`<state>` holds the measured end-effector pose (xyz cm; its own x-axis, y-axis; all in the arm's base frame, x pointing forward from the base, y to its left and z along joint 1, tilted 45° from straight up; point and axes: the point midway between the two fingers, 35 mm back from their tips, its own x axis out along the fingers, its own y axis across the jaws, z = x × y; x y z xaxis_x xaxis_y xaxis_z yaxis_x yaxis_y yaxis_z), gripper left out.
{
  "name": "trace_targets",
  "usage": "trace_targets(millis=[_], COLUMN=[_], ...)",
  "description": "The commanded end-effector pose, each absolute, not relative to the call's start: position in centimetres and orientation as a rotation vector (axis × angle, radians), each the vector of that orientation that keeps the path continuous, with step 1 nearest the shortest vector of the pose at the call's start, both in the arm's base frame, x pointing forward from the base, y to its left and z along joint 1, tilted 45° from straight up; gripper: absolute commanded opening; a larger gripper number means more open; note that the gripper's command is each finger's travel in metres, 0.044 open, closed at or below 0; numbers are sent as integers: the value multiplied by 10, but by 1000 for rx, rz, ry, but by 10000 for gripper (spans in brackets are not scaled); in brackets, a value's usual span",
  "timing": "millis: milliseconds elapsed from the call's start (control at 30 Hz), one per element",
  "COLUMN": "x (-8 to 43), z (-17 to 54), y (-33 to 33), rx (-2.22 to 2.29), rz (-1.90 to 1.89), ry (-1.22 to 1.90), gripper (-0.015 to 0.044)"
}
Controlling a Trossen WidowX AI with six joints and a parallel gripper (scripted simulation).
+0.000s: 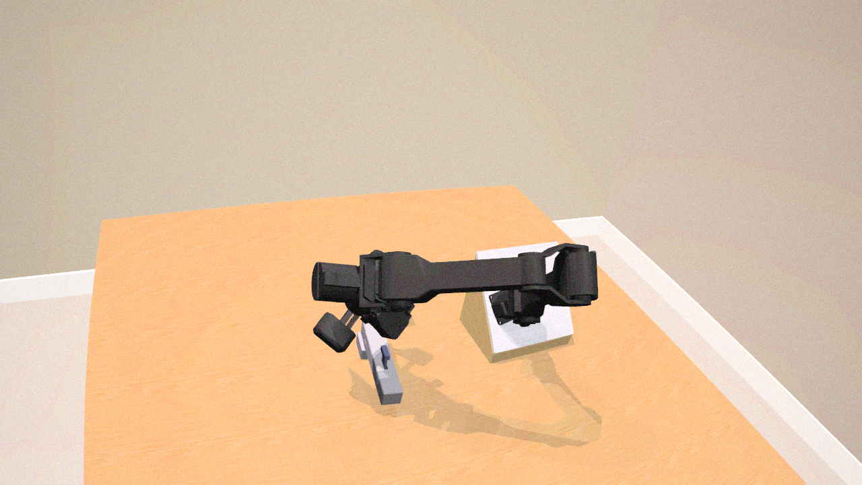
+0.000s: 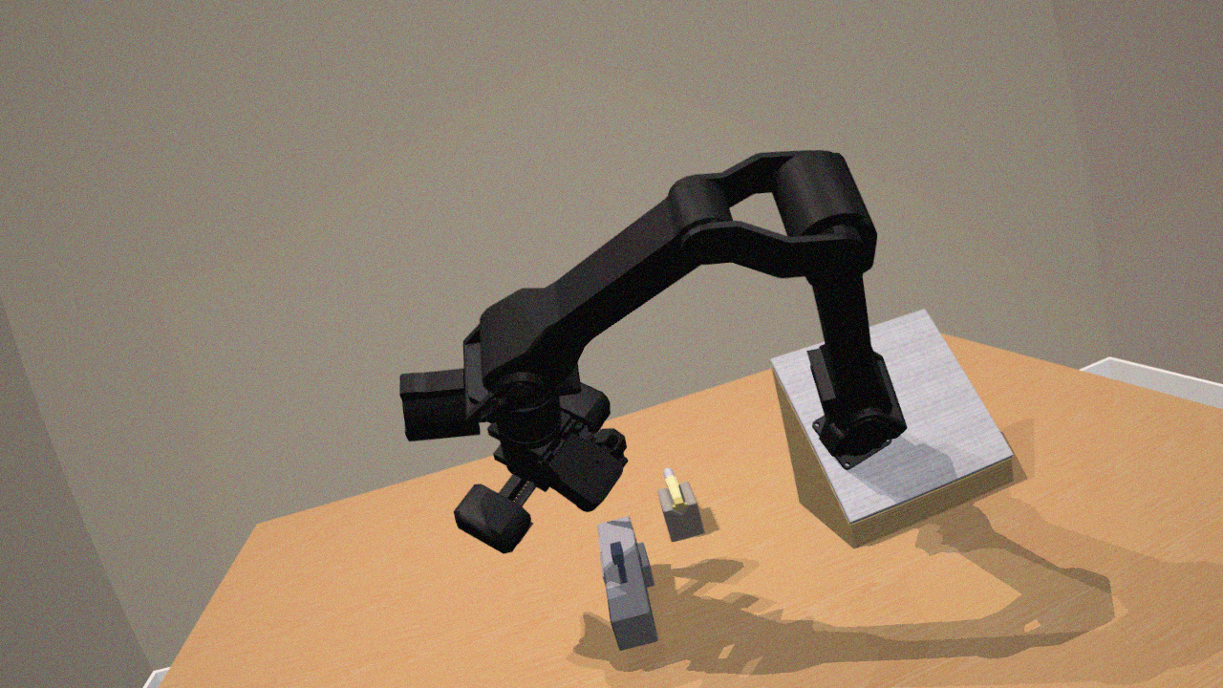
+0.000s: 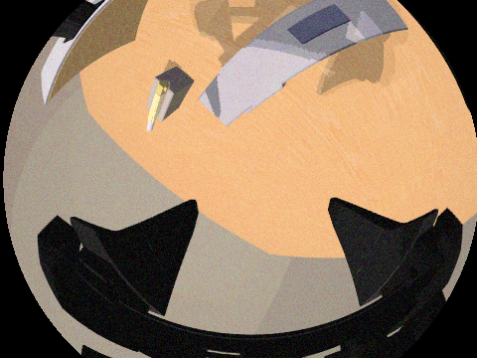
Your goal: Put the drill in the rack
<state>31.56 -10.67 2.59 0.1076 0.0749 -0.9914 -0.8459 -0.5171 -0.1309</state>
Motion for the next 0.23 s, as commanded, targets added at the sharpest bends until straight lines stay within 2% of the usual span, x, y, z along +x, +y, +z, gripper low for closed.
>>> trace_targets(millis=[0, 200], x=[339, 355], z=[67, 136], y=[-57, 21], rx=[-1898, -2261], rz=[1479, 1328], ry=[677, 457], gripper=[440, 440])
